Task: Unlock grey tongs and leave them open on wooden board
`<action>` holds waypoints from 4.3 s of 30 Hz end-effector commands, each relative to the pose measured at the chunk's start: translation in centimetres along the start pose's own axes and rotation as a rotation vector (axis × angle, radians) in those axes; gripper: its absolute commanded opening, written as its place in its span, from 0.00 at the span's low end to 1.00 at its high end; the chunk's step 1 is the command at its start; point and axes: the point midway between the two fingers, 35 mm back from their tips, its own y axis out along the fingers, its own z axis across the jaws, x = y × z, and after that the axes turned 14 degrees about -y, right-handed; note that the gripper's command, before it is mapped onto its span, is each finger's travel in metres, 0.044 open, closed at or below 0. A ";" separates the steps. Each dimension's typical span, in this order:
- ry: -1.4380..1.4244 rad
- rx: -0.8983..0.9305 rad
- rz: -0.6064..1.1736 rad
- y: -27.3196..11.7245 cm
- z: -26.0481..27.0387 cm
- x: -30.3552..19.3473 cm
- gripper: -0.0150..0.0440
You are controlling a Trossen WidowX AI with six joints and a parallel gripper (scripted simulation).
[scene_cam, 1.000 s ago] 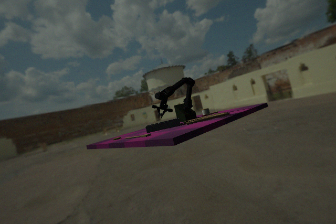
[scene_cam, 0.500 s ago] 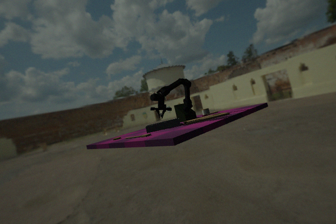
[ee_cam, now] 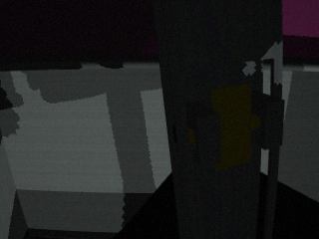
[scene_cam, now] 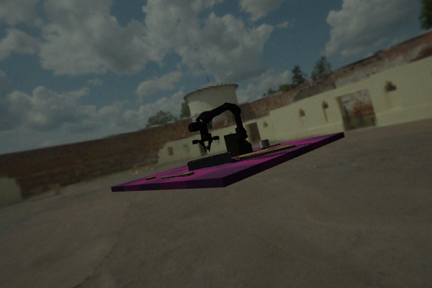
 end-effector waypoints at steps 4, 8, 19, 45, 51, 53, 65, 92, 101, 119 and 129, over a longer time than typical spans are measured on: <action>0.002 0.040 -0.038 -0.7 -0.2 0.2 0.00; 0.002 0.040 -0.038 -0.7 -0.2 0.2 0.00; -0.073 0.042 -0.031 -1.5 1.9 2.7 0.00; -0.494 0.033 -0.052 -7.7 15.5 13.2 0.00; -0.515 0.033 -0.047 -7.6 16.3 13.6 0.00; -0.541 0.034 -0.043 -7.6 17.3 14.1 0.00; -0.738 0.026 -0.028 -7.7 25.2 16.7 0.00; -1.003 0.068 -0.108 -8.7 35.4 16.4 0.00; -1.008 0.222 -0.321 -7.9 35.7 15.0 0.00; -0.902 0.140 -0.879 -9.9 33.7 14.9 0.00; -0.900 0.137 -0.884 -9.9 33.7 14.9 0.00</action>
